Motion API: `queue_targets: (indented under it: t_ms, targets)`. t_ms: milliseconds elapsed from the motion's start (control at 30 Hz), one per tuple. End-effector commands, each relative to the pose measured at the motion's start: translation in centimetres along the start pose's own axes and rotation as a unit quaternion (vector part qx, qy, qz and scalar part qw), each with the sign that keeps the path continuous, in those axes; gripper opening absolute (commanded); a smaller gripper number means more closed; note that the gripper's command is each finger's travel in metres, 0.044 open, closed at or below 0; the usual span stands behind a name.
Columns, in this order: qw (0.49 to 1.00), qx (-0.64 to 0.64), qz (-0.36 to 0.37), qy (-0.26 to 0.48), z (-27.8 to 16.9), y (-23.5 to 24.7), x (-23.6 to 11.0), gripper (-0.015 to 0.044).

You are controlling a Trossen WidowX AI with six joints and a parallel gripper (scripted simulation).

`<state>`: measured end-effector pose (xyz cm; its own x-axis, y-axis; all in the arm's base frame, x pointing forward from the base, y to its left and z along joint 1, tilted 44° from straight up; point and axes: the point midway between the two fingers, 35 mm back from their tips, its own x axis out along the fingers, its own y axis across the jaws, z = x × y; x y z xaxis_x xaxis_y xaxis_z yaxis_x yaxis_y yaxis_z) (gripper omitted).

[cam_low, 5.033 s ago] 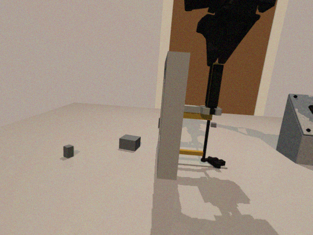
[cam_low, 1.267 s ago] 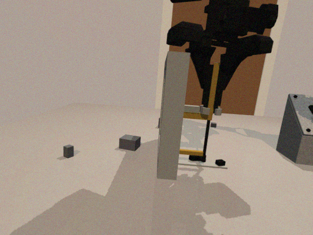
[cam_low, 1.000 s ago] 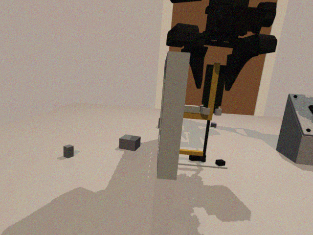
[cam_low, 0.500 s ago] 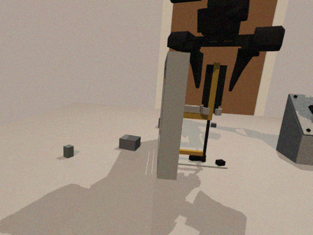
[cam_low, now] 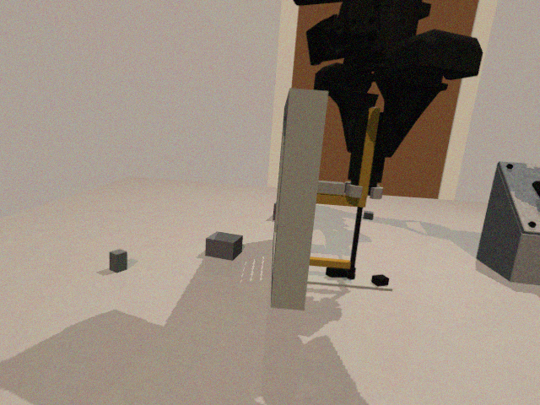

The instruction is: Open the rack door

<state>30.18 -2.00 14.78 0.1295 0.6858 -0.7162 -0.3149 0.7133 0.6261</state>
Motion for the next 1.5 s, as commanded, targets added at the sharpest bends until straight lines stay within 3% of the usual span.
queue_targets:
  t_ms: [0,267,567,867,1233,1467]
  targets:
    - [0.992,0.128,-0.001,0.001,-0.05,-0.06,0.04,0.0286]
    - [0.947,0.320,-0.001,0.001,-0.05,-0.06,0.04,0.0286]
    - [0.853,0.522,-0.002,0.001,-0.05,-0.06,0.04,0.0286]
    - [0.716,0.698,-0.002,0.000,-0.05,-0.06,0.04,0.0286]
    - [0.506,0.863,-0.002,0.000,-0.05,-0.06,0.04,0.0286]
    - [0.492,0.871,-0.002,0.000,-0.05,-0.06,0.04,0.0286]
